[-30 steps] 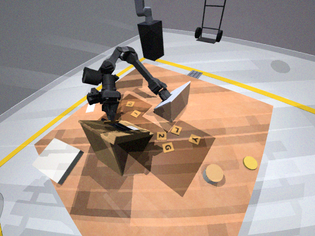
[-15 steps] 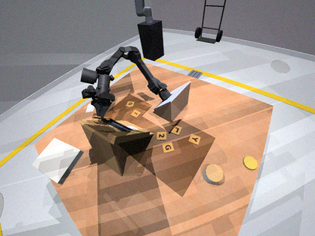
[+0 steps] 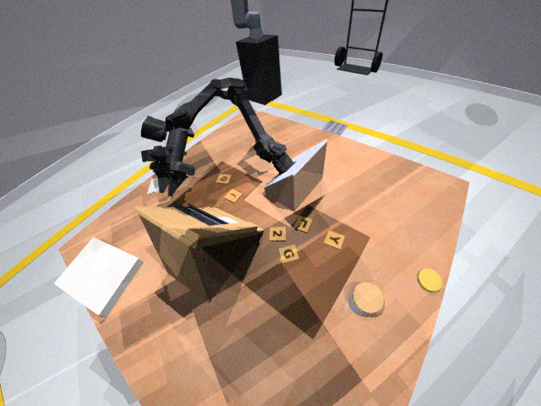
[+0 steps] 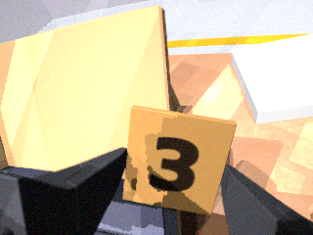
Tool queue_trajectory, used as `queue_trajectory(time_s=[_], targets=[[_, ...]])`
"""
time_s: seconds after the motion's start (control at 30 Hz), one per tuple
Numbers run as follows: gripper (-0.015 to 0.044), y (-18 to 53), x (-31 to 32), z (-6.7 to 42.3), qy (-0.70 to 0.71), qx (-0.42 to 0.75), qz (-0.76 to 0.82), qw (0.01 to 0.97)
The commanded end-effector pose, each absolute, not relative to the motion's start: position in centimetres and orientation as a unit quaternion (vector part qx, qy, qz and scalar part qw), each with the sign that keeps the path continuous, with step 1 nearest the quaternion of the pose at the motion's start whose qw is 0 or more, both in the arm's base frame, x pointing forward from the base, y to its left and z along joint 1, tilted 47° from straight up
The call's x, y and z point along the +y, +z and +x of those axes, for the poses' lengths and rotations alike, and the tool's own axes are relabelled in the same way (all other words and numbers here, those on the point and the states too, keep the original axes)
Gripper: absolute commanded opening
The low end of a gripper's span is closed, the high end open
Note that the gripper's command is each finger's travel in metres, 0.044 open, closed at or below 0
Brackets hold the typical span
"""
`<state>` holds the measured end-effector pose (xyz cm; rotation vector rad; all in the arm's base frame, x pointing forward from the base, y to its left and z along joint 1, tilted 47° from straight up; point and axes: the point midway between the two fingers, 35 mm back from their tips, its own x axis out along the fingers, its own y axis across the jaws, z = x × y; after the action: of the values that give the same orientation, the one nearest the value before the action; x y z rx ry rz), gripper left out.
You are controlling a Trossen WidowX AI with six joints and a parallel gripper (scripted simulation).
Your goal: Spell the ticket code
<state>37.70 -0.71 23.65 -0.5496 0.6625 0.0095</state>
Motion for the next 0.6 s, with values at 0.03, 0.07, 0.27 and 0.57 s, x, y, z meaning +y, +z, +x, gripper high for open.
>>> queue_trajectory(time_s=[0.03, 0.07, 0.27, 0.57], targets=[[0.0000, 24.6, -3.2, 36.7, -0.008, 0.316, -0.303, 0.899], [0.0000, 24.8, -3.8, 36.5, -0.012, 0.316, -0.312, 0.896], [0.0000, 26.1, -7.2, 34.8, -0.036, 0.314, -0.364, 0.876], [0.0000, 26.9, -9.6, 33.6, -0.054, 0.316, -0.402, 0.857]])
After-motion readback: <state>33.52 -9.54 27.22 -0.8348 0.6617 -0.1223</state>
